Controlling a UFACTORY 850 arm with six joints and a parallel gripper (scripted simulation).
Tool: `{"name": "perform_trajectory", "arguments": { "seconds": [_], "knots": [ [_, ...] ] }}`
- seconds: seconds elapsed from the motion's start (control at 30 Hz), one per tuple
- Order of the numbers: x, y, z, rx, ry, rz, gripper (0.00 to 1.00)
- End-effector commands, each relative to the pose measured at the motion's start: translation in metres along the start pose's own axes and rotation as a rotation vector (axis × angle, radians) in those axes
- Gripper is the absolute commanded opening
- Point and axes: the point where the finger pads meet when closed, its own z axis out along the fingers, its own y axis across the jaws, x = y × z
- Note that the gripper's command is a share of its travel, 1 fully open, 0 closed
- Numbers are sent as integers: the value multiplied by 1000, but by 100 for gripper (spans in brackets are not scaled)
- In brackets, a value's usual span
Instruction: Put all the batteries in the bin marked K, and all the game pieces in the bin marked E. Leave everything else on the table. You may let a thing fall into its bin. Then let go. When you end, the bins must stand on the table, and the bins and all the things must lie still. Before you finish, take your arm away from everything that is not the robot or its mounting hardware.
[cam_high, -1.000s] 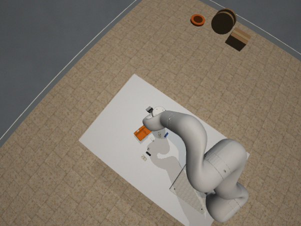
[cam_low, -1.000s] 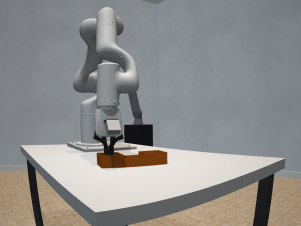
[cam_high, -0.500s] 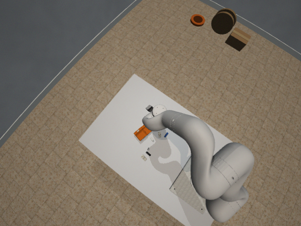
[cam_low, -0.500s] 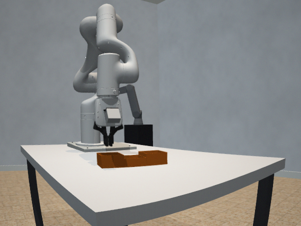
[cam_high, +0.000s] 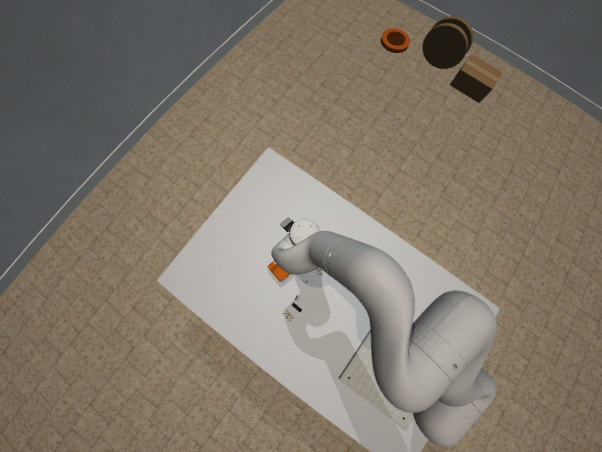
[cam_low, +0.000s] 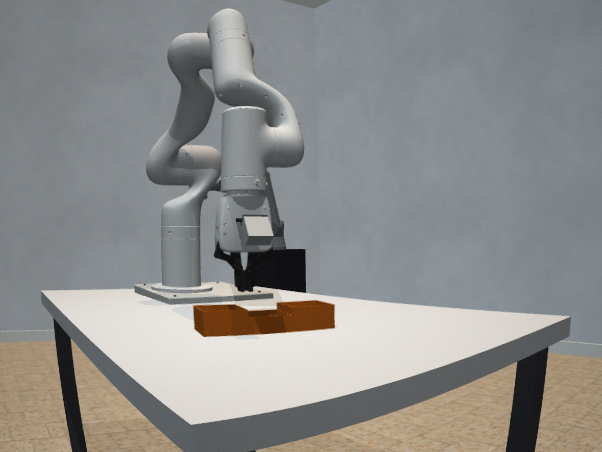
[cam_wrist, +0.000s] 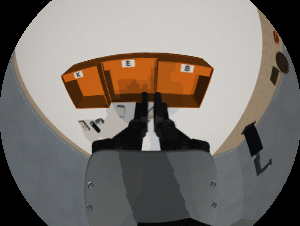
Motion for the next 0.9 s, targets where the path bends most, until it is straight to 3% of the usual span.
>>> {"name": "perform_trajectory", "arguments": {
  "seconds": [0.0,0.1,0.23,0.87],
  "knots": [
    [3,-18,-1,-1,2,0,7],
    [4,-33,-1,-1,2,0,7],
    [4,-33,-1,-1,2,0,7],
    [4,-33,44,-1,2,0,7]
  ]
}}
